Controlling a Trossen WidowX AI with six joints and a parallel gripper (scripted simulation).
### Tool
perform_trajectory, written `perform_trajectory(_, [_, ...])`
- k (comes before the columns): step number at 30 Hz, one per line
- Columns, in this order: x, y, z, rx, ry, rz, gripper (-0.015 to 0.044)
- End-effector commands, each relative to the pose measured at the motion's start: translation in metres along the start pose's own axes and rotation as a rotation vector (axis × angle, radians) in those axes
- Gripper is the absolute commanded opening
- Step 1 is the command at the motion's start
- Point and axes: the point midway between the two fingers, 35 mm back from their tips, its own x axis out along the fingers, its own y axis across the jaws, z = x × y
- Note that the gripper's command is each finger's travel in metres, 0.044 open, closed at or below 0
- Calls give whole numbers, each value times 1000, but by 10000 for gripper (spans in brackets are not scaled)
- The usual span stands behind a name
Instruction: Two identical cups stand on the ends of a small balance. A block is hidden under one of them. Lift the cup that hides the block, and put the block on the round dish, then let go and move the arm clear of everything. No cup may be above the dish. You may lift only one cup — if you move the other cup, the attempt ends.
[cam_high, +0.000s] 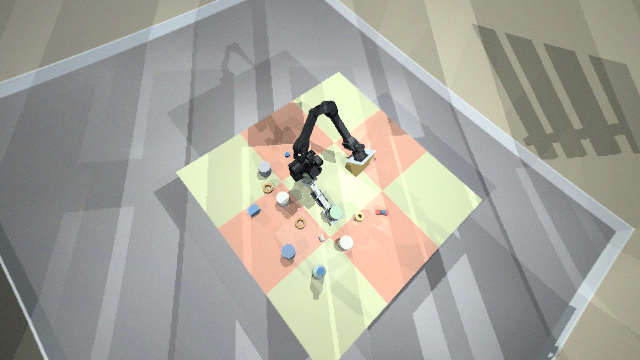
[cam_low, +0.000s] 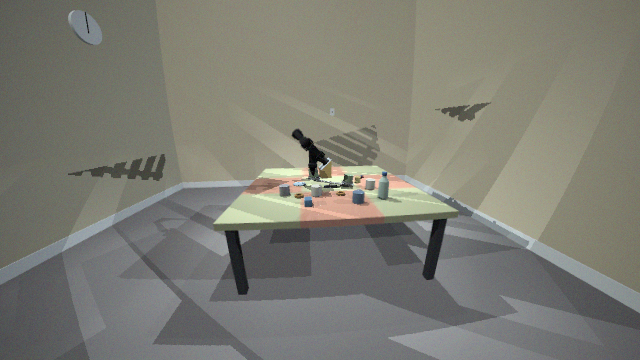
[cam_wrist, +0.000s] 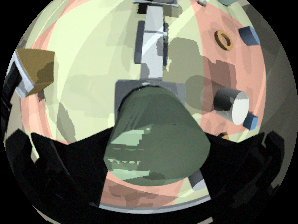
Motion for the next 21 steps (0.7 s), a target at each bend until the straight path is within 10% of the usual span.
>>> perform_trajectory(1, [-8,-4,-1,14,-4,-12,0])
perform_trajectory(21, [-33,-3,-1,14,-3,-12,0])
